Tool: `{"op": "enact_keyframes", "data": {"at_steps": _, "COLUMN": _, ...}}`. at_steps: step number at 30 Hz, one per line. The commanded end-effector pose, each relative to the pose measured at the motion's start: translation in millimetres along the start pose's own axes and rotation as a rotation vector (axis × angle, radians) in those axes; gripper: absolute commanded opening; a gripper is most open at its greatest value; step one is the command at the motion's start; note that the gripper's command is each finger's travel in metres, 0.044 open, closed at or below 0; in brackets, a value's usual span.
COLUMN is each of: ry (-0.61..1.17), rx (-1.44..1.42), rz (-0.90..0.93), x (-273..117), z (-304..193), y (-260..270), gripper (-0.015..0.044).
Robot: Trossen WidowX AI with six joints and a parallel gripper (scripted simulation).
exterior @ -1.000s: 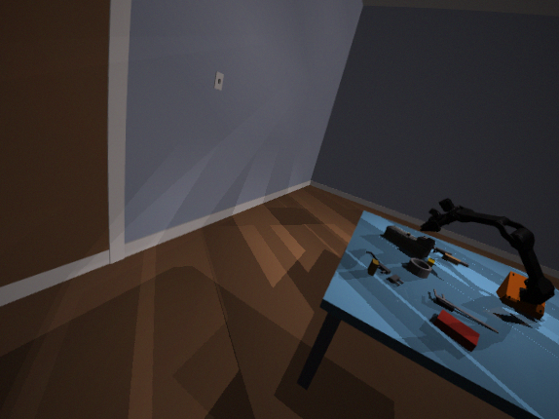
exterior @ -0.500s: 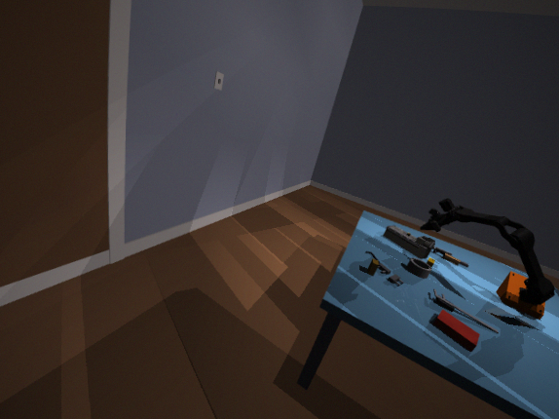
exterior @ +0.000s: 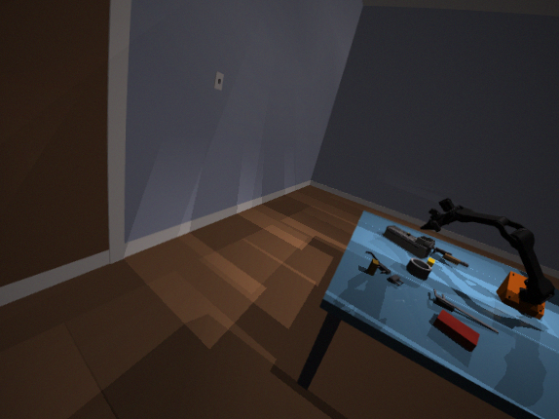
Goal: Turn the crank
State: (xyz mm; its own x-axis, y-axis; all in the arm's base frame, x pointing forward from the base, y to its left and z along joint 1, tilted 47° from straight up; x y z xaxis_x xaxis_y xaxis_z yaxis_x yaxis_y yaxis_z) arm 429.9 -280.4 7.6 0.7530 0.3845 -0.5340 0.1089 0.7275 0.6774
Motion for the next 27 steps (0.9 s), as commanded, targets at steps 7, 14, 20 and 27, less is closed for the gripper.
{"op": "enact_keyframes", "data": {"at_steps": 7, "ry": 0.0, "rx": 0.0, "rz": 0.0, "x": -0.1, "z": 0.1, "y": 0.0, "gripper": 0.0079}}
{"op": "enact_keyframes", "data": {"at_steps": 14, "ry": 0.0, "rx": 0.0, "rz": 0.0, "x": -0.1, "z": 0.1, "y": 0.0, "gripper": 0.0263}}
{"op": "enact_keyframes", "data": {"at_steps": 20, "ry": 0.0, "rx": 0.0, "rz": 0.0, "x": -0.1, "z": 0.1, "y": 0.0, "gripper": 0.042}}
{"op": "enact_keyframes", "data": {"at_steps": 27, "ry": 0.0, "rx": 0.0, "rz": 0.0, "x": -0.1, "z": 0.1, "y": 0.0, "gripper": 0.0309}}
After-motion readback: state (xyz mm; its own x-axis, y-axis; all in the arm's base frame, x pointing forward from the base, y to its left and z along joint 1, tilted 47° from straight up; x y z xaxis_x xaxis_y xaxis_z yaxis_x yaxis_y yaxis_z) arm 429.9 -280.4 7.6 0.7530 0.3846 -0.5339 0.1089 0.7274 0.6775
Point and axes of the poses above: the point midway between the two fingers, 35 mm back from their tips, its own x axis out along the fingers, its own y axis across the jaws, z = x × y, the point moved 3 cm from there along -x, back along the fingers, and after that the axes turned 6 degrees about -x, right-handed, at the moved point
